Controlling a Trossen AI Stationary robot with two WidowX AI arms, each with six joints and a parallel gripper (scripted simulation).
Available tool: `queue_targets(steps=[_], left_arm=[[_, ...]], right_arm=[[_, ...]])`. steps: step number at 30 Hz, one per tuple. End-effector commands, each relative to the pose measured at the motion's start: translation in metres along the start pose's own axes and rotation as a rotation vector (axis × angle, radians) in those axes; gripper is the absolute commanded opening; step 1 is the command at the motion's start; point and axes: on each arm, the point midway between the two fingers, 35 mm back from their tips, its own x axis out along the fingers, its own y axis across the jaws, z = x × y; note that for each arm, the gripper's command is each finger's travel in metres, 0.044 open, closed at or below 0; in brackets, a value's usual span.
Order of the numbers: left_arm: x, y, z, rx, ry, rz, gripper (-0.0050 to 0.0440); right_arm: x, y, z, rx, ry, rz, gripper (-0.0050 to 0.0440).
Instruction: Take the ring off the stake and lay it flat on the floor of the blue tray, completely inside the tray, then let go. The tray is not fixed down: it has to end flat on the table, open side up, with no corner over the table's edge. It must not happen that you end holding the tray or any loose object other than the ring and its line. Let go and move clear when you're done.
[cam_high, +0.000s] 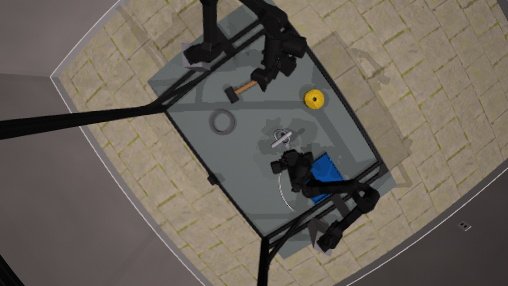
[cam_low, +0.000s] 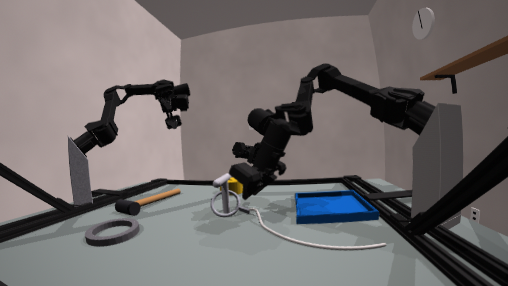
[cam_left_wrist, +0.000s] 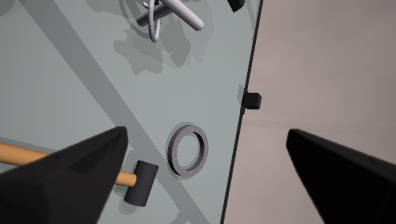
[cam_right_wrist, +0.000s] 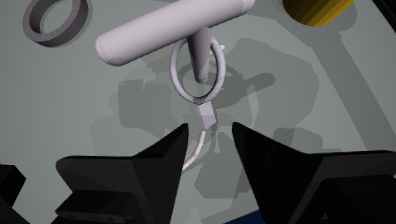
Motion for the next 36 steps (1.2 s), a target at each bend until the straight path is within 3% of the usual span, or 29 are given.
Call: queue_targets(steps=[1, 32, 36], left_arm=[[-0.001, 0.0, 0.0, 0.003, -0.001, -0.001, 0.04], [-0.001, 0.0, 0.0, 0.003, -0.001, -0.001, 0.04], [-0.001, 0.0, 0.0, 0.003, -0.001, -0.001, 0.04]], right_arm=[[0.005, 0.002, -0.005, -0.013, 0.003, 0.002, 0.02], [0.046, 0.002, -0.006, -0.013, 0.003, 0.002, 0.02], [0.042, 0.001, -0.005, -0.007, 0.001, 0.003, 0.0156]])
